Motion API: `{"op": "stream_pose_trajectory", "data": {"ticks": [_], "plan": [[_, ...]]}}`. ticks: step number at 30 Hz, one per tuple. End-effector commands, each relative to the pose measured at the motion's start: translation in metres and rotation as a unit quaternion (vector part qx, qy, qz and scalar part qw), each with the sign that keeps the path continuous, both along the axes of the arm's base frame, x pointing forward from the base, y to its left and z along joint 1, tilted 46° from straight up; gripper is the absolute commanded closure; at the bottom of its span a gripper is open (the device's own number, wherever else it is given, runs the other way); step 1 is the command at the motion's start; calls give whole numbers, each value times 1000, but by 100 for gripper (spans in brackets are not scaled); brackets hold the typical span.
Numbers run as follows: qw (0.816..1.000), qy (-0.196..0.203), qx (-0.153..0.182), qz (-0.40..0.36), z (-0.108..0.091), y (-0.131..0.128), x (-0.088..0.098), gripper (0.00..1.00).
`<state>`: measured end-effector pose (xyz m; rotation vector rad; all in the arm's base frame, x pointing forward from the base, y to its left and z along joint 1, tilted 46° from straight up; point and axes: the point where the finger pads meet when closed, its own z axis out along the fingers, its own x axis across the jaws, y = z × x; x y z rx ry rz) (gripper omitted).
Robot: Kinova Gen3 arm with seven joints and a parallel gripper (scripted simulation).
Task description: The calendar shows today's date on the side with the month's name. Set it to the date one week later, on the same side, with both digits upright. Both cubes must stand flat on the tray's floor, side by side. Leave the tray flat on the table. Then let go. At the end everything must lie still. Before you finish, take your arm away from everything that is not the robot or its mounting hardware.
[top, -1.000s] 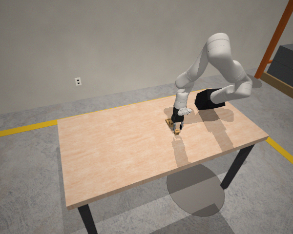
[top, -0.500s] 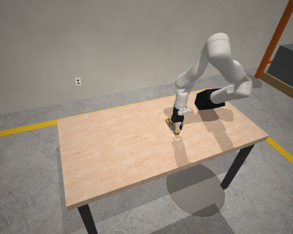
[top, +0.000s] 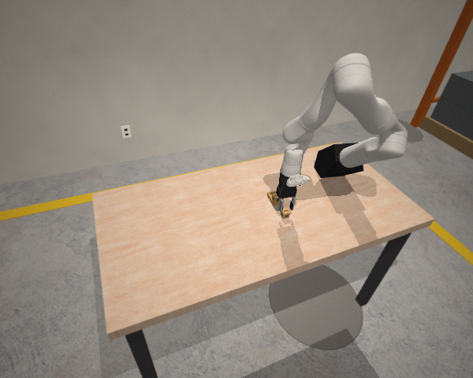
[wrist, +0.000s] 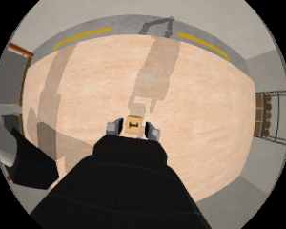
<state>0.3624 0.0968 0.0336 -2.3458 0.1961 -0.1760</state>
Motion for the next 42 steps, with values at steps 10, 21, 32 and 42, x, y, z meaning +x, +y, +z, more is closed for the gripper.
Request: {"op": "stream_pose_trajectory", "data": {"ticks": [10, 21, 32, 42], "plan": [[1000, -4, -3, 5, -12, 11, 4, 13], [1000, -3, -3, 3, -19, 18, 6, 13], [1000, -3, -3, 3, -19, 18, 6, 13], [1000, -3, -3, 3, -19, 18, 6, 13]]}}
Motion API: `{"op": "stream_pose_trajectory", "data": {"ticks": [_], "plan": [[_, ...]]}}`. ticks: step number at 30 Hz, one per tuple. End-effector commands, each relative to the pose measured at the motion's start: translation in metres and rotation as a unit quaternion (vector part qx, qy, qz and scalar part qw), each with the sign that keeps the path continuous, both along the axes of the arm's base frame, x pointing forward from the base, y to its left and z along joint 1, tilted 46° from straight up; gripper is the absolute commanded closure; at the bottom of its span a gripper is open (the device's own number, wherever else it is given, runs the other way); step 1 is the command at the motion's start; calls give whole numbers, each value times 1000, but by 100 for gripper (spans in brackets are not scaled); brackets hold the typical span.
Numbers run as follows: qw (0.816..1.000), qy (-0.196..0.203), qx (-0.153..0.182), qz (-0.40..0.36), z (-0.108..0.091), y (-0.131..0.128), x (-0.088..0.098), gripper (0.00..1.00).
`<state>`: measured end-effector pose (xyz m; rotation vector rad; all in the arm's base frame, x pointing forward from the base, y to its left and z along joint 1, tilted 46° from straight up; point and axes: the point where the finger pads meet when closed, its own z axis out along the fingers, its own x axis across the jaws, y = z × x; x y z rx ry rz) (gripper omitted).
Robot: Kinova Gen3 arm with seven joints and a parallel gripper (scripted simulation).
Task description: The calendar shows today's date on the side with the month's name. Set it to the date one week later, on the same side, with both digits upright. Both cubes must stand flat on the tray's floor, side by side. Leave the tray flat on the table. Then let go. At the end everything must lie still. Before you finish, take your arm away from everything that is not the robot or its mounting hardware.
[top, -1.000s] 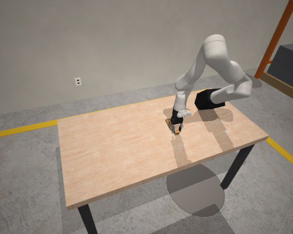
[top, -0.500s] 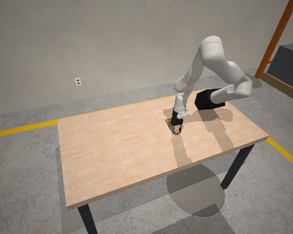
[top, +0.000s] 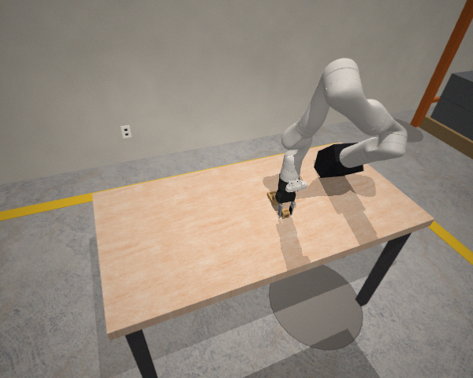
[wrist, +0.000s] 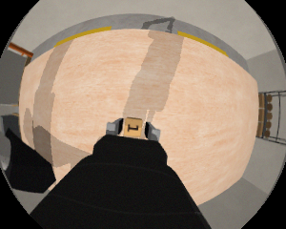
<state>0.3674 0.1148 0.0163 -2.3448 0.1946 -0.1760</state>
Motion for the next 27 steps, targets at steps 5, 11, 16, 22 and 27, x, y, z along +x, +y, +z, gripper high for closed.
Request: {"op": "stream_pose_trajectory", "data": {"ticks": [5, 11, 16, 22, 27], "plan": [[1000, -3, -3, 3, -2, 0, 1, 13], [1000, -3, -3, 3, -2, 0, 1, 13], [1000, -3, -3, 3, -2, 0, 1, 13], [1000, -3, -3, 3, -2, 0, 1, 43], [1000, -3, -3, 3, -2, 0, 1, 43]]}}
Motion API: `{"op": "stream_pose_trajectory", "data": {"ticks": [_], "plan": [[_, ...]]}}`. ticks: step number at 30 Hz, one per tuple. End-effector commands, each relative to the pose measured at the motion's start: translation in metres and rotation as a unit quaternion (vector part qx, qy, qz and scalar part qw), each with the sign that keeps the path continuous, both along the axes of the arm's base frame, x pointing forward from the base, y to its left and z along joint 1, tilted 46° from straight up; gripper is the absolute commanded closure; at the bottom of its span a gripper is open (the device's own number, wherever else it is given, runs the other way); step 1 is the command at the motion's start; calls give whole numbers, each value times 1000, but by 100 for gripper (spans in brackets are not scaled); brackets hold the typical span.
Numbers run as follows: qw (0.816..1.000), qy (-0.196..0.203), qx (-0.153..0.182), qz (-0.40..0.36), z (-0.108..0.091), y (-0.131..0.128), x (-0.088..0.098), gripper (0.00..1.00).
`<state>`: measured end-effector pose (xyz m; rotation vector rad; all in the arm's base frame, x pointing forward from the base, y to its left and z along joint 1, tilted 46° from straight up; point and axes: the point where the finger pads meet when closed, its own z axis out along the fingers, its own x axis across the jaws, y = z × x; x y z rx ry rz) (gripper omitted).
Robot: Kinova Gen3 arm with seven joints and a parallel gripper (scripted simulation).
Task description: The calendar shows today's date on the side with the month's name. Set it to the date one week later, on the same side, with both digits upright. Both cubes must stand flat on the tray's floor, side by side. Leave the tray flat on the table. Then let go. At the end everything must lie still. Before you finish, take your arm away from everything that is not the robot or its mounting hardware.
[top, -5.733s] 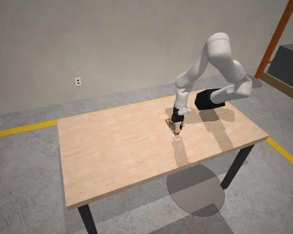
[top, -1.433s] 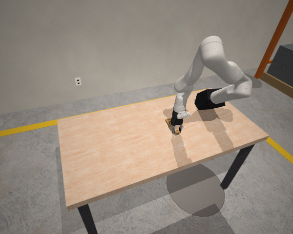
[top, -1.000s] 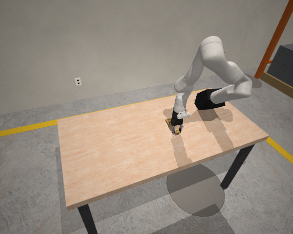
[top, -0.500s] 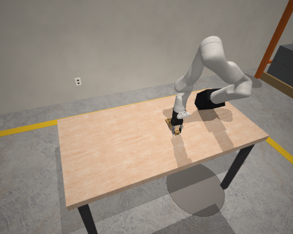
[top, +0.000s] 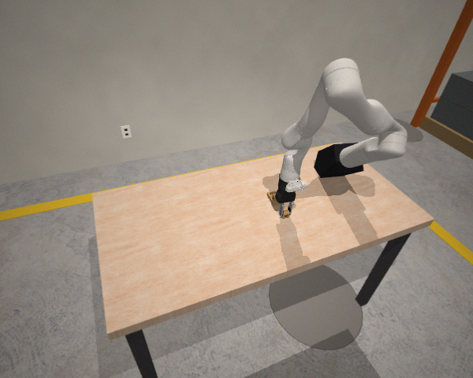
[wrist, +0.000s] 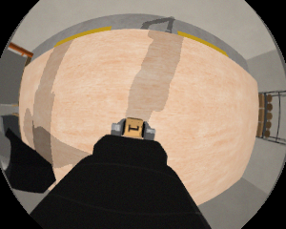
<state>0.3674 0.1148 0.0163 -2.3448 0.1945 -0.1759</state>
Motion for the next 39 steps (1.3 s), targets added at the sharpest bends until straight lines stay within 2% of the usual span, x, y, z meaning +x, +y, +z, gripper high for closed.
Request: {"op": "stream_pose_trajectory", "data": {"ticks": [1, 28, 39], "plan": [[1000, -3, -3, 3, -2, 0, 1, 43], [1000, -3, -3, 3, -1, -1, 1, 43], [1000, -5, -5, 3, 12, -14, -2, 43]]}}
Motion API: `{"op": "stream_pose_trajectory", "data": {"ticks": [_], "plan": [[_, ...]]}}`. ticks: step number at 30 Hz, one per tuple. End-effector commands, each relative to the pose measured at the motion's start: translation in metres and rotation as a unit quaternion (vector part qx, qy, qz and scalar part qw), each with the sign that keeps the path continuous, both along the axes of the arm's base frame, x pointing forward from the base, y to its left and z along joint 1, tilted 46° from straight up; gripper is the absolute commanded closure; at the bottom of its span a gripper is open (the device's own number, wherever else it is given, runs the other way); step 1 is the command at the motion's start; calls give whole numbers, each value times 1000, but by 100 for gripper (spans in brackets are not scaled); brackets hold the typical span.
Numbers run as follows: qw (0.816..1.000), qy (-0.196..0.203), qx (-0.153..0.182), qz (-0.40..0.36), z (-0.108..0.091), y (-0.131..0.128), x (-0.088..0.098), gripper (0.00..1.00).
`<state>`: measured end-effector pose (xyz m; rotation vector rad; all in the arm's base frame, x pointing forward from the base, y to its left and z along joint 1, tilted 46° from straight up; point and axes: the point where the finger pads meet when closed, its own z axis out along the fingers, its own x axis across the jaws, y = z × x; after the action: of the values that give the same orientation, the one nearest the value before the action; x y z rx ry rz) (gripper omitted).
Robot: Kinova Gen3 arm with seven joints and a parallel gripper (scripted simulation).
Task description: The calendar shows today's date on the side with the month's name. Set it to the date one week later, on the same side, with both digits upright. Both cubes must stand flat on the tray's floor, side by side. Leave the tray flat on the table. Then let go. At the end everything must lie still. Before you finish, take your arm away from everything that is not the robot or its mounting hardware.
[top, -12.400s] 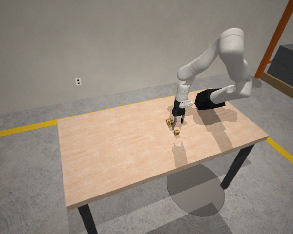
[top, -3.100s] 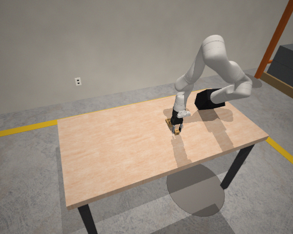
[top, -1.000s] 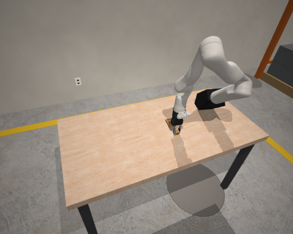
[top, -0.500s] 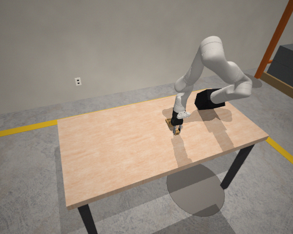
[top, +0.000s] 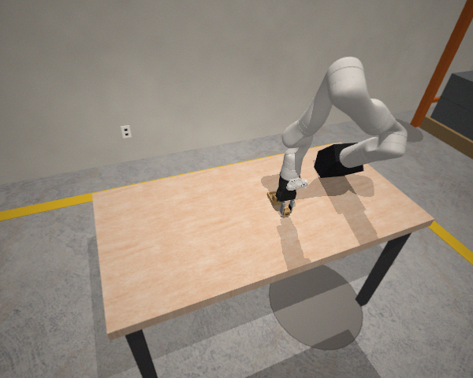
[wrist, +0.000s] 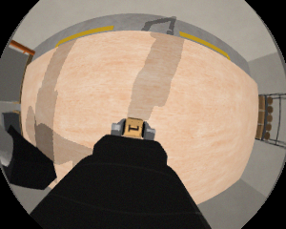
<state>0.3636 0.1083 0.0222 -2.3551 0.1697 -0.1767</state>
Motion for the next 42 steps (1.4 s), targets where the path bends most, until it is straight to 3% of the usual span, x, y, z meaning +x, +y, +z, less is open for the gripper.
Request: {"op": "stream_pose_trajectory", "data": {"ticks": [1, 13, 27, 37, 42], "plan": [[1000, -2, 0, -6, 9, -10, 2, 43], [1000, -2, 5, -5, 51, -46, -9, 43], [1000, -2, -1, -6, 63, -64, -12, 43], [1000, 0, 1, -6, 59, -67, -13, 43], [1000, -9, 3, 3, 6, -131, -17, 43]]}}
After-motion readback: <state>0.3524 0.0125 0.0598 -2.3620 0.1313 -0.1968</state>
